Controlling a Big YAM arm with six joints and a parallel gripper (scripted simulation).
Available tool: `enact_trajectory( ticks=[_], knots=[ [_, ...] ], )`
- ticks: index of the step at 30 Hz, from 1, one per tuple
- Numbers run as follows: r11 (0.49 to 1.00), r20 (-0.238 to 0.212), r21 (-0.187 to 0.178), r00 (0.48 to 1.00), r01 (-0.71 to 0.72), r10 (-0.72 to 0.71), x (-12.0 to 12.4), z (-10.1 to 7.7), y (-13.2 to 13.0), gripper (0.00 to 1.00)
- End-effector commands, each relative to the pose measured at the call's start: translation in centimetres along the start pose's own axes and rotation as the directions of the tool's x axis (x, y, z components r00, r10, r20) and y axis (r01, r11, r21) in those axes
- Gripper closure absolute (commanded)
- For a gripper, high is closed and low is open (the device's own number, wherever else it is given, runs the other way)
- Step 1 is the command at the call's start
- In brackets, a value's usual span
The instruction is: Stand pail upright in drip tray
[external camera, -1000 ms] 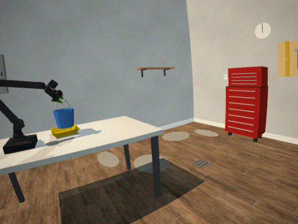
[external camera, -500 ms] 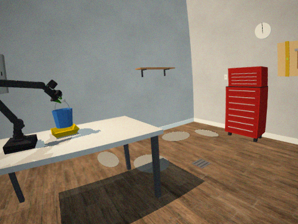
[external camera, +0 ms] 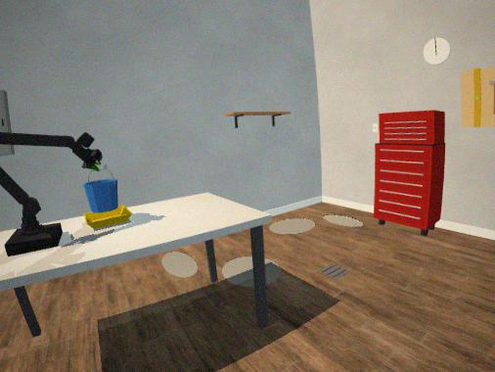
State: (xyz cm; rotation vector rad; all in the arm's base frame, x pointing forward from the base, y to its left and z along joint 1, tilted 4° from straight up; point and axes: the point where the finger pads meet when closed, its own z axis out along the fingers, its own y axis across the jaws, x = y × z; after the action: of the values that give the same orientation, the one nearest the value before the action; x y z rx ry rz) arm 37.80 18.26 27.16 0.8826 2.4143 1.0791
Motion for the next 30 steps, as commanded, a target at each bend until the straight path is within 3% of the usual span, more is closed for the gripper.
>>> enact_trajectory(
  ticks=[1, 30],
  knots=[
    [0.987, 0.036, -0.130, 0.996, 0.089, -0.085, 0.1, -3.7, 5.1, 0.80],
    [0.985, 0.025, -0.139, 0.995, 0.103, -0.101, -1.2, -3.6, 4.6, 0.80]
  ],
)
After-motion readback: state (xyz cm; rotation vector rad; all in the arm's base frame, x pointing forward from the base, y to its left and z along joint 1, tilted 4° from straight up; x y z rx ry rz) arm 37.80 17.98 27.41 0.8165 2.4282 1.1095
